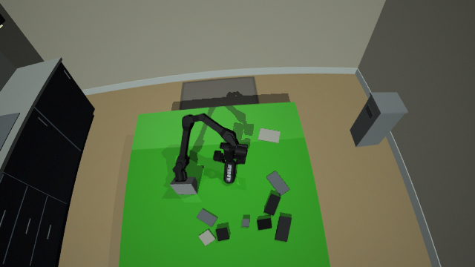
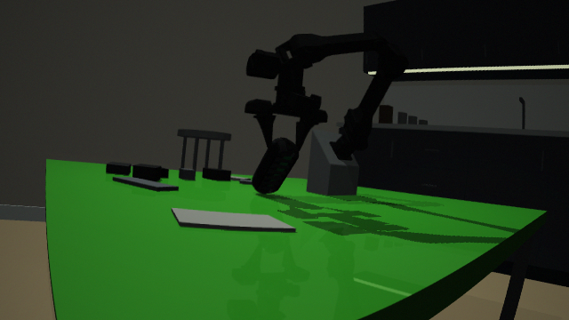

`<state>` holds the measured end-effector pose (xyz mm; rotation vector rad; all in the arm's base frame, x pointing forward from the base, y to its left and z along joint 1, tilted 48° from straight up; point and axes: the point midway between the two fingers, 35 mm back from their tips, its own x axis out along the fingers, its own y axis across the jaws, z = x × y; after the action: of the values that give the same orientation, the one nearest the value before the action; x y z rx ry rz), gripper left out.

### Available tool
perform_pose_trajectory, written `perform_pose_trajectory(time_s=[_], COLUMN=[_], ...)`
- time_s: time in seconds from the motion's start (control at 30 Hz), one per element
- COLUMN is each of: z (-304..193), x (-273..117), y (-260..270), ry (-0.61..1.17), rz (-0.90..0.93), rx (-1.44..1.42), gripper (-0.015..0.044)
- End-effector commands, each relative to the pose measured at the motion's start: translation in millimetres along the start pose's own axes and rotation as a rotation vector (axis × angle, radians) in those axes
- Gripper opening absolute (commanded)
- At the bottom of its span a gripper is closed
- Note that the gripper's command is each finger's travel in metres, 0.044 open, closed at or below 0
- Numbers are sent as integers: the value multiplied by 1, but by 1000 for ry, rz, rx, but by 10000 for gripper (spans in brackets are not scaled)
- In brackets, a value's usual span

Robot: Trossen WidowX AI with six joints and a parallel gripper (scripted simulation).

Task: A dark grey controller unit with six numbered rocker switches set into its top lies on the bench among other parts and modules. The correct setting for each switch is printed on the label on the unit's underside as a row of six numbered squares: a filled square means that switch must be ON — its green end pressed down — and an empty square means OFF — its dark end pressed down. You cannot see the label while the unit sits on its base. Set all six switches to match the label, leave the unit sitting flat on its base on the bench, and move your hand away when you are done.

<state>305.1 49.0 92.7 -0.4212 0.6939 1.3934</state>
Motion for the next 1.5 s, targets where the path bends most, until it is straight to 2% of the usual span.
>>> perform_pose_trajectory(time_s=[0.0,1.47], z=[-6,-39], x=[-3,-17], y=[-1,0], ry=[7,8], rz=[-2,-2], rx=[7,7], gripper=[336,336])
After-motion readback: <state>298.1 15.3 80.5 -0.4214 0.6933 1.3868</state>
